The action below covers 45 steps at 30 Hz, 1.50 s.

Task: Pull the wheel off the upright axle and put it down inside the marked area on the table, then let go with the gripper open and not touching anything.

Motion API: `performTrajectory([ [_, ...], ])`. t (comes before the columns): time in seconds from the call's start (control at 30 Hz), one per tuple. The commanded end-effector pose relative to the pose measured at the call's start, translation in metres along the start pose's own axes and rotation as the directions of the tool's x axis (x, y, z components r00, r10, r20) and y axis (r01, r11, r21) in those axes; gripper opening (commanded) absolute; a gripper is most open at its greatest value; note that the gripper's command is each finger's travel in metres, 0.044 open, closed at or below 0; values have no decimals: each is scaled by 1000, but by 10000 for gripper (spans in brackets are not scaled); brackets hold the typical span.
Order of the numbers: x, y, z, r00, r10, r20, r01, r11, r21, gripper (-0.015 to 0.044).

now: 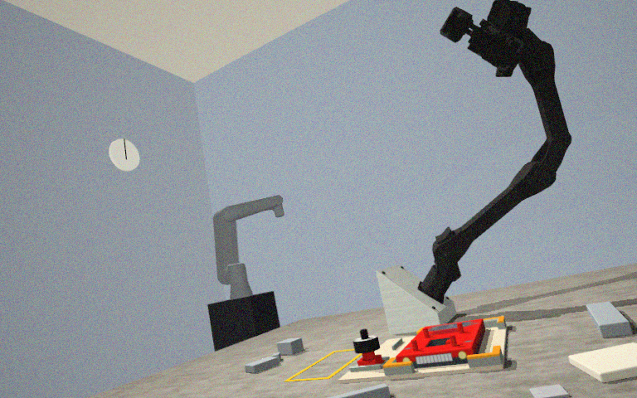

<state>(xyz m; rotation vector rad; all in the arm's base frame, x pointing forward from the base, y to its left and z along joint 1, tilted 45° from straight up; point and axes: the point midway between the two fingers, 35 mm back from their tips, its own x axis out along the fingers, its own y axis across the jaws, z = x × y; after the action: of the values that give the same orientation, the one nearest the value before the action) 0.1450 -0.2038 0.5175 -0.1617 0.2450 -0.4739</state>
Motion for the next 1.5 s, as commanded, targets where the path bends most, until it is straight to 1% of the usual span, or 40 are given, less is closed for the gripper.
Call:
performTrajectory([
  [0.0,42,-16,-27,996,59,-72,-56,997,46,300],
  [0.13,91,-16,-69,967,193,-169,-167,973,157,300],
  [0.27,136,-2,-107,915,318,-250,-258,935,243,300],
  [0.4,166,15,-134,863,402,-305,-315,902,296,300],
  [0.5,192,37,-163,796,486,-362,-364,861,355,300],
  [0.63,213,65,-197,705,568,-424,-410,815,409,300],
  [0.77,229,96,-232,595,644,-481,-441,762,474,300],
  [0.9,241,128,-269,464,712,-527,-457,702,546,300],
  [1.03,248,173,-319,266,780,-566,-446,620,645,300],
  [1.2,240,226,-376,9,815,-579,-392,536,748,300],
  [1.27,237,233,-383,-27,816,-578,-382,526,760,300],
  [1.47,232,231,-386,-27,816,-578,-382,526,760,300],
])
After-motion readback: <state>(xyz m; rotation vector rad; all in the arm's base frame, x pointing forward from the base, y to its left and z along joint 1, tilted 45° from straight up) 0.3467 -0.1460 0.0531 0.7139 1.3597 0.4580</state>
